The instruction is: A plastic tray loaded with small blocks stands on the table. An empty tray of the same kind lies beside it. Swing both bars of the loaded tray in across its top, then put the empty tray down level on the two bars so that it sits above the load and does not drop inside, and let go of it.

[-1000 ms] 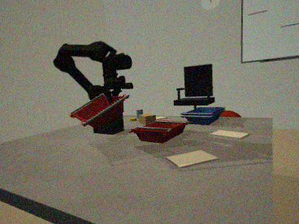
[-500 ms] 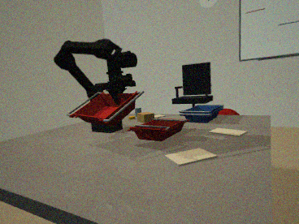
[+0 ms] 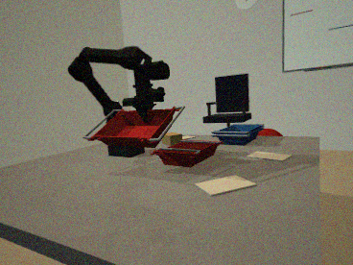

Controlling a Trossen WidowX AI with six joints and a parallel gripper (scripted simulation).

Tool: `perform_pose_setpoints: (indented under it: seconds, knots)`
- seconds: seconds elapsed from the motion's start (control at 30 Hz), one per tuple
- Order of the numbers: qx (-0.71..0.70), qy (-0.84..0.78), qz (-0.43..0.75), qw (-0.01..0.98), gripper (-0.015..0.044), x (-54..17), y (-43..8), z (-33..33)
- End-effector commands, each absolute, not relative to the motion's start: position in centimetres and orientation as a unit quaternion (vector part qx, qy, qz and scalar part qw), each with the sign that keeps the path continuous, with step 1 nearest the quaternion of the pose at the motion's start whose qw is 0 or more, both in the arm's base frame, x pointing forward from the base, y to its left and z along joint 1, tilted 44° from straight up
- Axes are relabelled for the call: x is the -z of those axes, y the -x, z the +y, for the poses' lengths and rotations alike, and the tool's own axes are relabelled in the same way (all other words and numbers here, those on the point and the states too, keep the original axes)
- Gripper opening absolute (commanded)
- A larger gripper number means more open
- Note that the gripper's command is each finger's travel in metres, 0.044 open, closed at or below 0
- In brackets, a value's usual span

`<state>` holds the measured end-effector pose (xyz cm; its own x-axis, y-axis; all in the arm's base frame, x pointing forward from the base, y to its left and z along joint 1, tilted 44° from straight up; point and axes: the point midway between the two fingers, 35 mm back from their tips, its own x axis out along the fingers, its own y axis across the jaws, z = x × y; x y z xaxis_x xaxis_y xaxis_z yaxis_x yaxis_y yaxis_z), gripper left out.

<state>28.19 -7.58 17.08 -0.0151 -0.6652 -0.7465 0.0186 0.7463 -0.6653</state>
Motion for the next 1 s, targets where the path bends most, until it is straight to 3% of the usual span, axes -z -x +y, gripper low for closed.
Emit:
perform_pose_setpoints:
  seconds: [0.0,0.97]
  knots:
    - [0.235,0.270,0.666,0.655,0.0000,-17.0,-29.0,-6.8]
    - [0.062,0.423,0.704,0.567,0.0000,-13.3,-31.3,-2.8]
